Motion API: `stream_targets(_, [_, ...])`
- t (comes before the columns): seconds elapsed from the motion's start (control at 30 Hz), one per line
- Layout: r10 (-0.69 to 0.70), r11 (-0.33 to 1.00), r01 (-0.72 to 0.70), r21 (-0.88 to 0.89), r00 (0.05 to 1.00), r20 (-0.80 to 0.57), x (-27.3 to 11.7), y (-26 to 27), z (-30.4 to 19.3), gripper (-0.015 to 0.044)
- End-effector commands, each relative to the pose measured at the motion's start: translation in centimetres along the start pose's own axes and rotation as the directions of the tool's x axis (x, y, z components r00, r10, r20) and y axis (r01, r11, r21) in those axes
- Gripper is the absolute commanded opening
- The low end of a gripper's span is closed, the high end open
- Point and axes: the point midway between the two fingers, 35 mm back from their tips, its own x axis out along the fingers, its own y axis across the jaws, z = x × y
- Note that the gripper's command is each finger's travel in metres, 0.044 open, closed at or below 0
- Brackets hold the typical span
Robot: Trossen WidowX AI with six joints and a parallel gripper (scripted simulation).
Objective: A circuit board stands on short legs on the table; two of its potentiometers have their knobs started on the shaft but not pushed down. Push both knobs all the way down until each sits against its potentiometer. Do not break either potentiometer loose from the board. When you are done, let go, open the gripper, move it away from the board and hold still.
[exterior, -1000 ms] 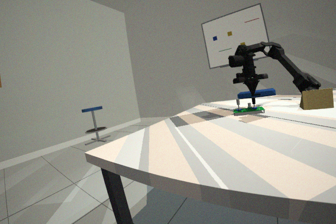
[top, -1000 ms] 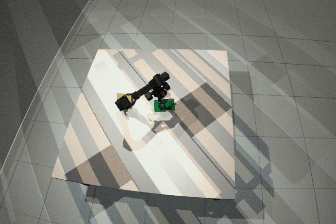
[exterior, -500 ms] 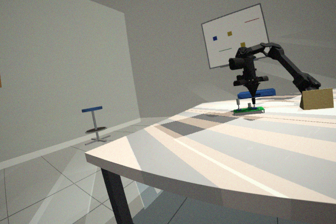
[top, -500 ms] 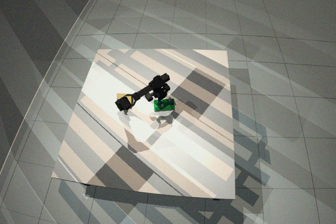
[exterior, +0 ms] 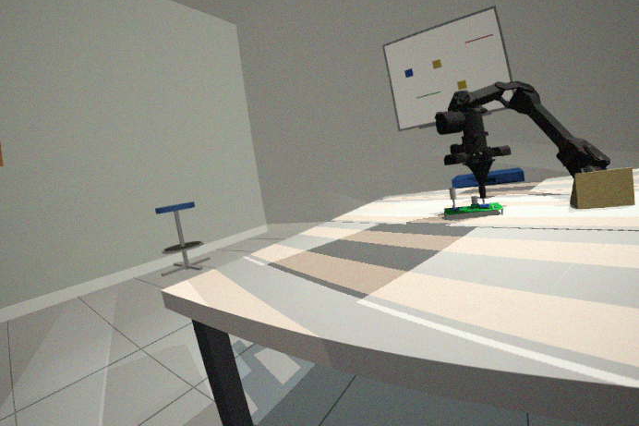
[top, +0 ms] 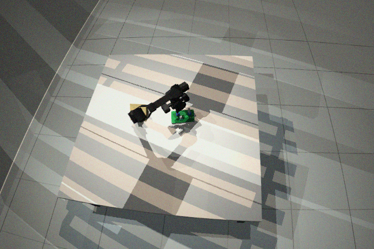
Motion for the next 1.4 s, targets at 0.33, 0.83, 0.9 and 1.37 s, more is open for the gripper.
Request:
stream_targets(0.33, [0.003,1.000,-0.003,-0.005,1.000,0.004,0.0,0.0,0.1,0.0000])
stream_targets(0.83, [0.003,1.000,-0.003,-0.005,1.000,0.004,0.6,0.0,0.1,0.0000])
stream_targets(0.9, [0.003,1.000,-0.003,-0.005,1.000,0.004,0.6,0.0,0.1,0.0000])
stream_targets(1.37, [0.003,1.000,-0.003,-0.005,1.000,0.004,1.1,0.0,0.1,0.0000])
